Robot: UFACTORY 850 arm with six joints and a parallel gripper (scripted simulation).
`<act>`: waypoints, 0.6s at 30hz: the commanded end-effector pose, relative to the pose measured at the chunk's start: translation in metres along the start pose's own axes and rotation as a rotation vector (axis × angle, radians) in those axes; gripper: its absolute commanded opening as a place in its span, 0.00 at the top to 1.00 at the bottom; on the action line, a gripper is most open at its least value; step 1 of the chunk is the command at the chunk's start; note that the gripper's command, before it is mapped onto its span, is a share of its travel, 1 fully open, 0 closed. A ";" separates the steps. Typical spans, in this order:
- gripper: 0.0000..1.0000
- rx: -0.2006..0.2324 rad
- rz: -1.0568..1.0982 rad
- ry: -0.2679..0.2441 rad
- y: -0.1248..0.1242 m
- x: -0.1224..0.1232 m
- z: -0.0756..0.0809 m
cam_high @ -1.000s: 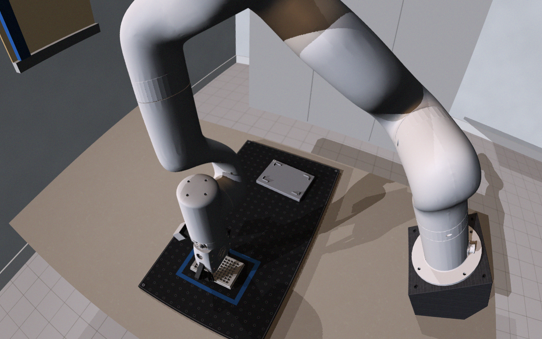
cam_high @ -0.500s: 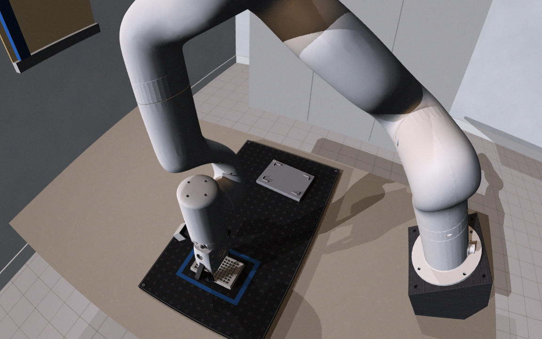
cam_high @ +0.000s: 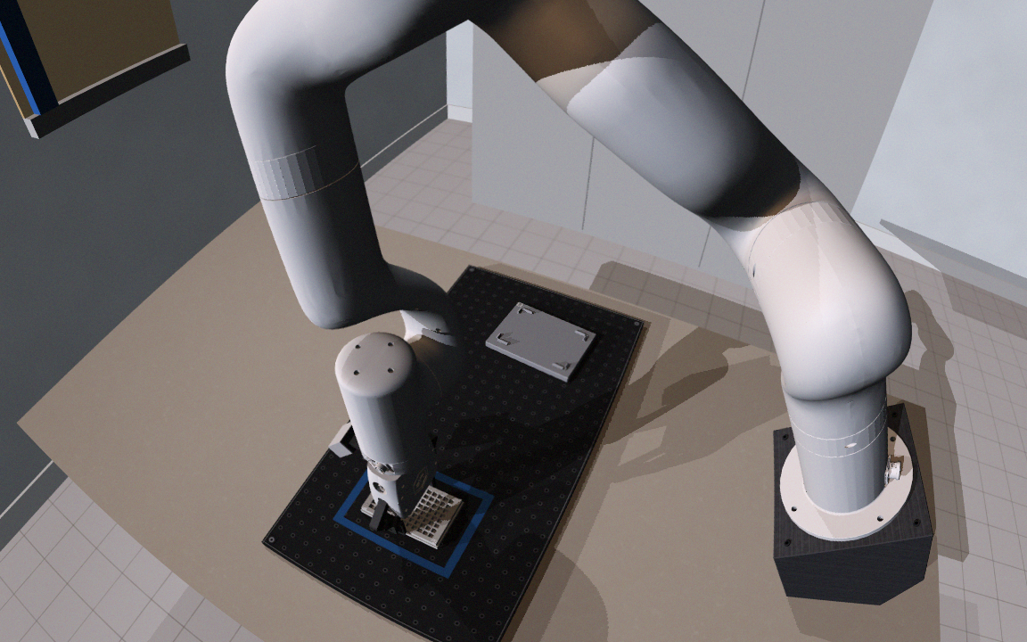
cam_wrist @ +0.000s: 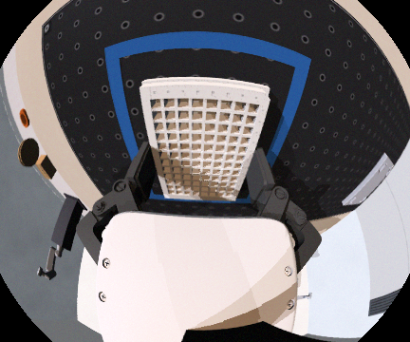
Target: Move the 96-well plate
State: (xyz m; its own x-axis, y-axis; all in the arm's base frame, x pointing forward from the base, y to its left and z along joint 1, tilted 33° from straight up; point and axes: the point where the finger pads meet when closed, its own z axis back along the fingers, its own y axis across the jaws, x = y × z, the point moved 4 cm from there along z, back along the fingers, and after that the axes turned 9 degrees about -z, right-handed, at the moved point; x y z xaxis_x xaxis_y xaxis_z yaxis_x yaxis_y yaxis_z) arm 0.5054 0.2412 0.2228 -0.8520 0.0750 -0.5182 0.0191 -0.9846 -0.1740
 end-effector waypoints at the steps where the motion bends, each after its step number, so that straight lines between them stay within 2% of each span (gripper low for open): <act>1: 1.00 -0.001 0.000 0.001 0.000 -0.001 0.000; 14: 1.00 -0.001 0.000 0.001 0.000 -0.001 -0.002; 15: 0.00 -0.001 0.000 0.001 0.000 -0.001 -0.003; 18: 0.00 -0.001 0.000 0.001 0.000 -0.001 -0.003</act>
State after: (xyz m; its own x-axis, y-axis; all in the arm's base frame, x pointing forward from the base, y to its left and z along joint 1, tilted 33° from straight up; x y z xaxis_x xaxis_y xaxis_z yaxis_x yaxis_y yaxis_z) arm 0.5069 0.2416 0.2204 -0.8520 0.0750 -0.5181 0.0191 -0.9846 -0.1739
